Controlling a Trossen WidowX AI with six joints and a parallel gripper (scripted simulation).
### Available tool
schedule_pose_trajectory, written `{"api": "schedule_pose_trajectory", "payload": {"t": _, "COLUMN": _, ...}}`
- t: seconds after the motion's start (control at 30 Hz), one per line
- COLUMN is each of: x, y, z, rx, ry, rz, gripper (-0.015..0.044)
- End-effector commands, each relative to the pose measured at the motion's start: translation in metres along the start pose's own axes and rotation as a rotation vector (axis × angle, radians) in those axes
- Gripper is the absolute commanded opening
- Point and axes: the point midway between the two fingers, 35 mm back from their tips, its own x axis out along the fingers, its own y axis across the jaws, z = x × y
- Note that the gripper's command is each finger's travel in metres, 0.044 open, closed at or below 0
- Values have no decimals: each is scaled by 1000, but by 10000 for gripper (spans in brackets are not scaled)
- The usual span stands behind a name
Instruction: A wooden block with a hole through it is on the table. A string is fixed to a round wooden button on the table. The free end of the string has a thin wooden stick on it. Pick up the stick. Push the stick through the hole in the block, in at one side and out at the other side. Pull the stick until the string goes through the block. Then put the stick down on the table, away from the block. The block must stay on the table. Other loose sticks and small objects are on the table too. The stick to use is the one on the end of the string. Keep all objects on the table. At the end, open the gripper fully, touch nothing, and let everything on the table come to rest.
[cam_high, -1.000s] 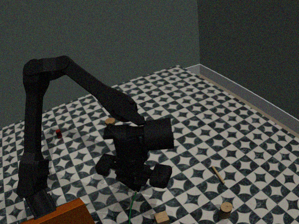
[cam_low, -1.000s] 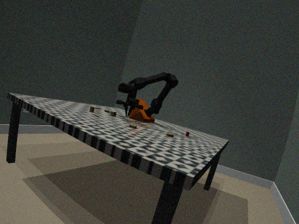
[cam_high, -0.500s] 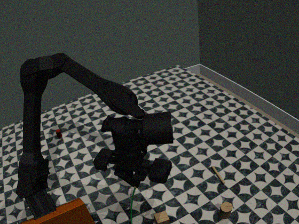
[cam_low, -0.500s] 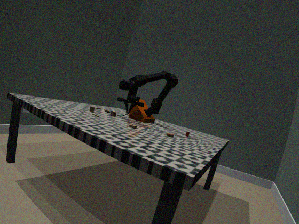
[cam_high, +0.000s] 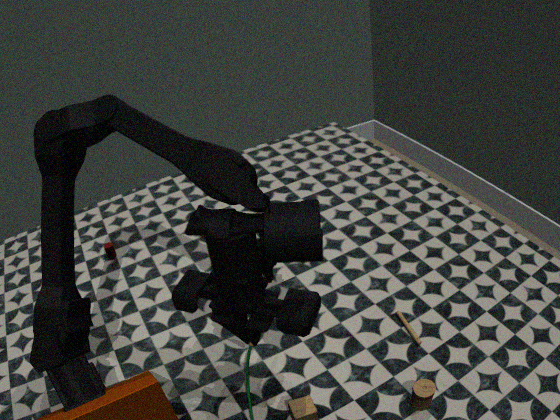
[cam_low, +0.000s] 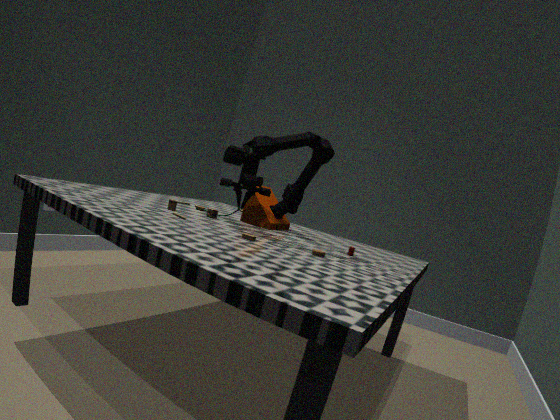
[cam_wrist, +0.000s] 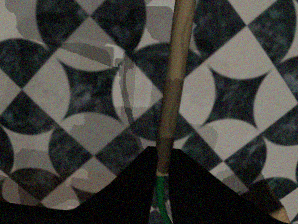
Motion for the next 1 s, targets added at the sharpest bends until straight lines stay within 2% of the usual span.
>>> {"api": "schedule_pose_trajectory", "payload": {"t": 0.0, "x": 0, "y": 0, "z": 0, "rx": 0, "ry": 0, "rz": 0, "gripper": 0}}
{"api": "schedule_pose_trajectory", "payload": {"t": 0.17, "x": 0, "y": -2, "z": -1, "rx": 36, "ry": 3, "rz": 0, "gripper": 0}}
{"api": "schedule_pose_trajectory", "payload": {"t": 0.97, "x": -5, "y": -26, "z": -19, "rx": 616, "ry": 48, "rz": -2, "gripper": 0}}
